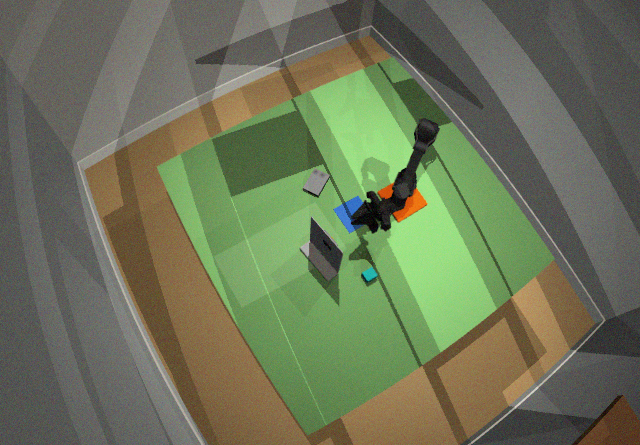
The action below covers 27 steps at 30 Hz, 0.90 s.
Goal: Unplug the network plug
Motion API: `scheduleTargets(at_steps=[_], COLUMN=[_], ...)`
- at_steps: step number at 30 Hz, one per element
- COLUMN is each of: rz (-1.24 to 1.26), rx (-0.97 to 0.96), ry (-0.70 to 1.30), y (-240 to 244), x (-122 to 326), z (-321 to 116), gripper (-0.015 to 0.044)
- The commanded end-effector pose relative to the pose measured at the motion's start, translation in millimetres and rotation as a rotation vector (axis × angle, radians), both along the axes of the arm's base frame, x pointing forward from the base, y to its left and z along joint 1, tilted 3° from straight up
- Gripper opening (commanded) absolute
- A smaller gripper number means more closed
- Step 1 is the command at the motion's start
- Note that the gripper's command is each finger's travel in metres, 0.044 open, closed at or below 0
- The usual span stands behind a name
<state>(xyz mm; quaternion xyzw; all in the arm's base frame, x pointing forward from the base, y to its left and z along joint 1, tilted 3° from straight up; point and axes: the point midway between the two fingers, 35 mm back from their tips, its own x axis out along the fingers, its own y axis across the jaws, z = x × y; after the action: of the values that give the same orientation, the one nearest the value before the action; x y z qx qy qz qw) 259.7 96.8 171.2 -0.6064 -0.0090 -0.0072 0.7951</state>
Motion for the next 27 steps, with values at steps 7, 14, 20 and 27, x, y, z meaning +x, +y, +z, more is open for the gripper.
scheduleTargets(at_steps=[7, 14, 20, 27], rz=[-0.011, -0.008, -0.003, 0.002], rx=[-0.204, -0.207, -0.210, -0.216], ry=[0.010, 0.006, 0.000, -0.009], y=[0.7, 4.9, 9.7, 14.0], x=[-18.6, -7.9, 7.5, 26.4], z=[-18.8, -16.2, -14.5, -14.8], gripper=[0.0156, 0.0156, 0.0156, 0.0156])
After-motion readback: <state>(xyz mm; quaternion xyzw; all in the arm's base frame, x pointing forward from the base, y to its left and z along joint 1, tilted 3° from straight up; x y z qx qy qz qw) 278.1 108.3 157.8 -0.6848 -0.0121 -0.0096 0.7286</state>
